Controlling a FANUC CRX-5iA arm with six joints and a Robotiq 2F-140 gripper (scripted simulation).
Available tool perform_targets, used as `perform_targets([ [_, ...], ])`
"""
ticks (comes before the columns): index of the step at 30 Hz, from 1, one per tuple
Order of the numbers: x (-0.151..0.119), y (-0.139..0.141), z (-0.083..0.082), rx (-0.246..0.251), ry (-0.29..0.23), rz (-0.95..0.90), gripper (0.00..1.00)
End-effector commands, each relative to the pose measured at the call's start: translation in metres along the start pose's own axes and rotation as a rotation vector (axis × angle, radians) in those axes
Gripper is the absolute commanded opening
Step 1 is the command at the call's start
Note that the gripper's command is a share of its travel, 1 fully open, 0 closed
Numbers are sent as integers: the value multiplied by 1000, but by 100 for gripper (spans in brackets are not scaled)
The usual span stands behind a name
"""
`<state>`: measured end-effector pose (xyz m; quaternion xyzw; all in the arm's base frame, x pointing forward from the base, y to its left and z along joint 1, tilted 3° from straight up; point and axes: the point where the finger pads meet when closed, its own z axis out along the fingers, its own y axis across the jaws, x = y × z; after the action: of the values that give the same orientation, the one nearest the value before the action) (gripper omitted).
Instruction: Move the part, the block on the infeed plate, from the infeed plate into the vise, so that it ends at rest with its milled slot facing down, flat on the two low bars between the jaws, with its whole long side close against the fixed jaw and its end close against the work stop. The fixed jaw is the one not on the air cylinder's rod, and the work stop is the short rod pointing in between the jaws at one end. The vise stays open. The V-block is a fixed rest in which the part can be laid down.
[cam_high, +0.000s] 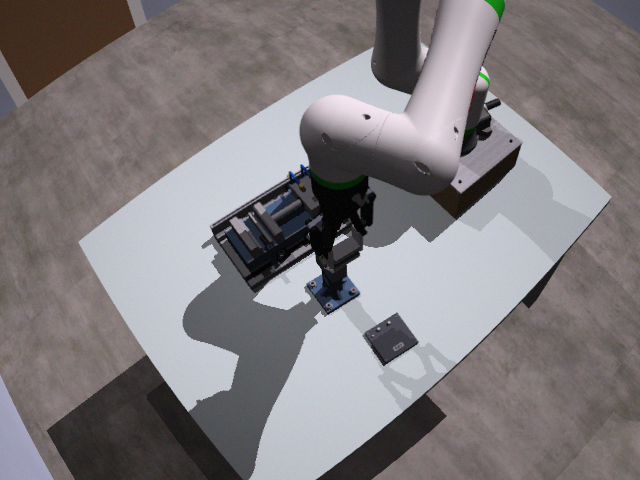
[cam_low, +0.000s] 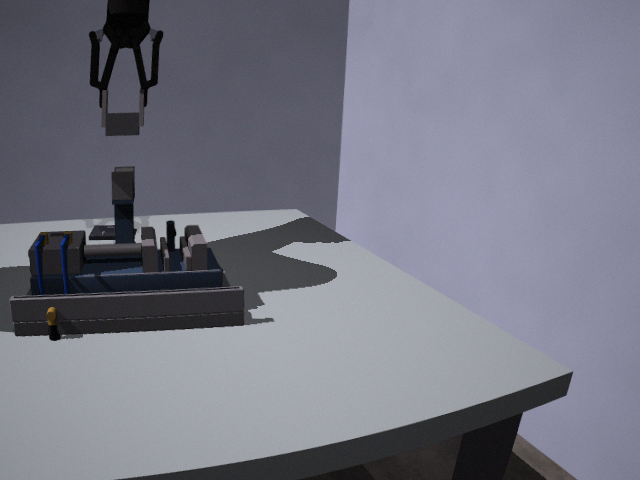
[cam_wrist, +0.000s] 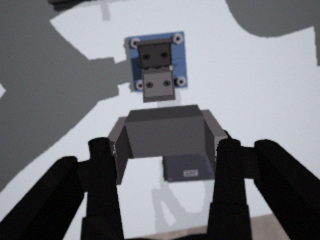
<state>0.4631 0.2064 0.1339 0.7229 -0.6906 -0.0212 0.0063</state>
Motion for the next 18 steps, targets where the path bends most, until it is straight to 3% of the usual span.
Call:
perform_targets([
  [1,9,-2,0,0,0,-2,0],
  [18,35,-5,0,0,0,-5,0],
])
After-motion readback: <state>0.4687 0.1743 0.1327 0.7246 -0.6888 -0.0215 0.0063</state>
